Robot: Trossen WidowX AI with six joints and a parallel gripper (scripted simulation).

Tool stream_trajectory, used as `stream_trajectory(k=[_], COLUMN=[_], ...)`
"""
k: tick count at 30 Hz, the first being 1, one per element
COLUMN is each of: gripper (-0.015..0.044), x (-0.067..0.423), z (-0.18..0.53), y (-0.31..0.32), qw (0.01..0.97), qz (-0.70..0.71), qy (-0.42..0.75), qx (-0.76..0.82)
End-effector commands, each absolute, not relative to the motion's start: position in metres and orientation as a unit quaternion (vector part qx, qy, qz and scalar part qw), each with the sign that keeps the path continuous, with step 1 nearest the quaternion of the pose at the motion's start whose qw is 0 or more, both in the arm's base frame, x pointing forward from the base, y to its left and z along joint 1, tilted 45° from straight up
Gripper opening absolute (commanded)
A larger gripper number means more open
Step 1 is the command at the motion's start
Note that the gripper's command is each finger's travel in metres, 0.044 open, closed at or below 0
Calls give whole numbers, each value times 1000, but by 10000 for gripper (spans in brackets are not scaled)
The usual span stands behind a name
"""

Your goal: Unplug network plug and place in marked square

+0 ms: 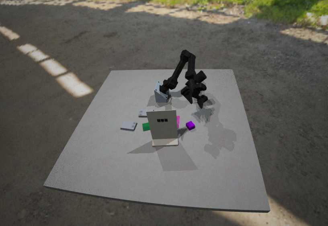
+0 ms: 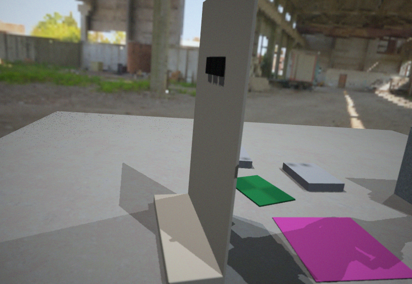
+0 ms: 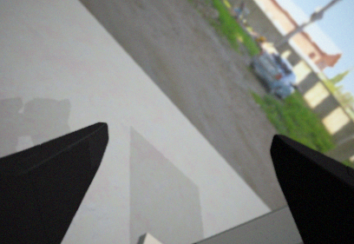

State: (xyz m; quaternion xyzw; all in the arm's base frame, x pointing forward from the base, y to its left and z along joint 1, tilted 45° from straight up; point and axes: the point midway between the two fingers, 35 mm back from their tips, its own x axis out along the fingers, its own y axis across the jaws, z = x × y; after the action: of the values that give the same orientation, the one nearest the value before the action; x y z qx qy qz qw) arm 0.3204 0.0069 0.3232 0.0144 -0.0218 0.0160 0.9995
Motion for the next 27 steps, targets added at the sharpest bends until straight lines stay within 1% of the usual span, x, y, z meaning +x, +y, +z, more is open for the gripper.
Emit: stream_trajectory(k=[1, 9, 10, 27], gripper=[374, 164, 156, 156], x=[320, 317, 316, 287], z=[322, 285, 280, 195], y=[6, -17, -20, -68], qw=[1000, 998, 997, 966], qz=[15, -16, -20, -81], qy=[-22, -6, -3, 50], qx=[13, -64, -74, -241])
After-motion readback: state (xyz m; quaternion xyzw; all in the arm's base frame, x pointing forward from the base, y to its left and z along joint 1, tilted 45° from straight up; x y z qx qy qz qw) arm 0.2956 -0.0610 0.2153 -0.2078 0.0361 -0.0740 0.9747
